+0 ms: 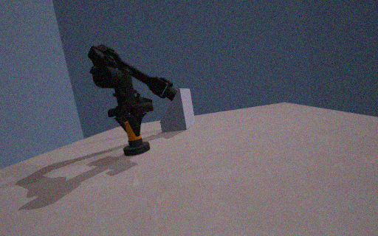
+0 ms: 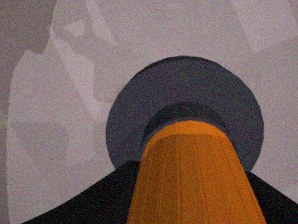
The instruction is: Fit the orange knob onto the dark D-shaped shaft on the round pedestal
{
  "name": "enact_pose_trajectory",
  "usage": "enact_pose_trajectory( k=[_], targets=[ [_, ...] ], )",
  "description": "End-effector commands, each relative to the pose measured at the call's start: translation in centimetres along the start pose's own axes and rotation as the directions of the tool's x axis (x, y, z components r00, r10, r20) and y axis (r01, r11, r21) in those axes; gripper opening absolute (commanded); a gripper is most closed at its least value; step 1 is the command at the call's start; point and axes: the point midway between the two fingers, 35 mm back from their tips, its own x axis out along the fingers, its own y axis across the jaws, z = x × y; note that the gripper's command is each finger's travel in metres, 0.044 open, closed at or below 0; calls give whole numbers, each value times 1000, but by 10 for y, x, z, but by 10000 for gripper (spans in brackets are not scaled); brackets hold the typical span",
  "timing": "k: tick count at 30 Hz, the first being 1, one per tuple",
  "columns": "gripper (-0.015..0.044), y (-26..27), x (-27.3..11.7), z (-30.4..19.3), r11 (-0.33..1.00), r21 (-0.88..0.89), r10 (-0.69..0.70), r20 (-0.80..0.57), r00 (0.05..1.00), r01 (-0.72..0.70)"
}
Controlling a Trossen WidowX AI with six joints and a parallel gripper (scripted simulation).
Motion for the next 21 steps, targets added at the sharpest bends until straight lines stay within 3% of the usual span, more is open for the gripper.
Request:
enact_pose_trajectory(
  k=[1,13,21],
  targets=[
    [131,0,-1,0,1000,0,0,-1,1000,0],
    [440,0,-1,0,1000,0,0,-1,1000,0],
    [440,-2,-13,-1,1000,-1,-4,0,1000,4]
  ],
)
